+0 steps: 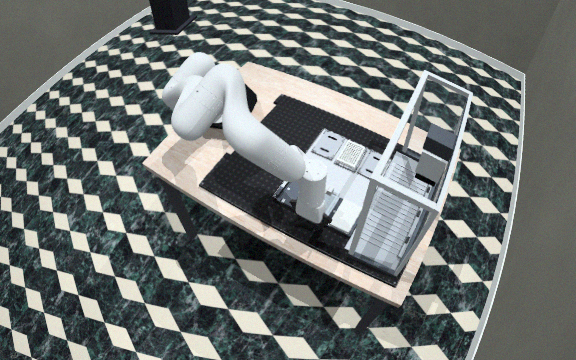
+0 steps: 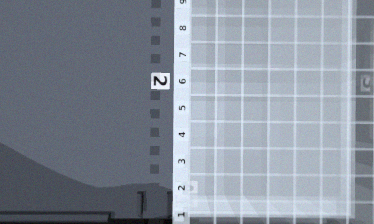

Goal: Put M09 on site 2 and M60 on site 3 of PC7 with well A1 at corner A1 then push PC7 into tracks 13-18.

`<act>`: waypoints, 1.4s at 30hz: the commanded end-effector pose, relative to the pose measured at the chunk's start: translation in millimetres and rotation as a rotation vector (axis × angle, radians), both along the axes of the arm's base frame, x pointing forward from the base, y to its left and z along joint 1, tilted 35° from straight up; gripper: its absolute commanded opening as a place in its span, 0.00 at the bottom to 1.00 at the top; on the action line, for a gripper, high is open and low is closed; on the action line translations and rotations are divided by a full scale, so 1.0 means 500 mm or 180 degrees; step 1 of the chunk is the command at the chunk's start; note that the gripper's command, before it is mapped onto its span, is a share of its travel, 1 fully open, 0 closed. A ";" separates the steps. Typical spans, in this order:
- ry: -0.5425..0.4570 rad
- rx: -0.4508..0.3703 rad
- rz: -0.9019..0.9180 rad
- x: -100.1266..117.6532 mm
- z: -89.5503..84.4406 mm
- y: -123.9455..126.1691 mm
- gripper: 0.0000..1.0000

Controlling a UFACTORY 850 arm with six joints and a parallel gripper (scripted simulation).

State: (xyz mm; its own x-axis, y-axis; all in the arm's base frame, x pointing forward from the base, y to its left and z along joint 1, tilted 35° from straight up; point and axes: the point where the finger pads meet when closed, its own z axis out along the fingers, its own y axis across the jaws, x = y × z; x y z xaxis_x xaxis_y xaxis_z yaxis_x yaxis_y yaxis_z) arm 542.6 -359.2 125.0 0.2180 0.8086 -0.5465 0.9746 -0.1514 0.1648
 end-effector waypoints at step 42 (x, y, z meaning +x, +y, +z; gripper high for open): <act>-0.0005 0.0001 0.0003 0.010 -0.021 0.033 1.00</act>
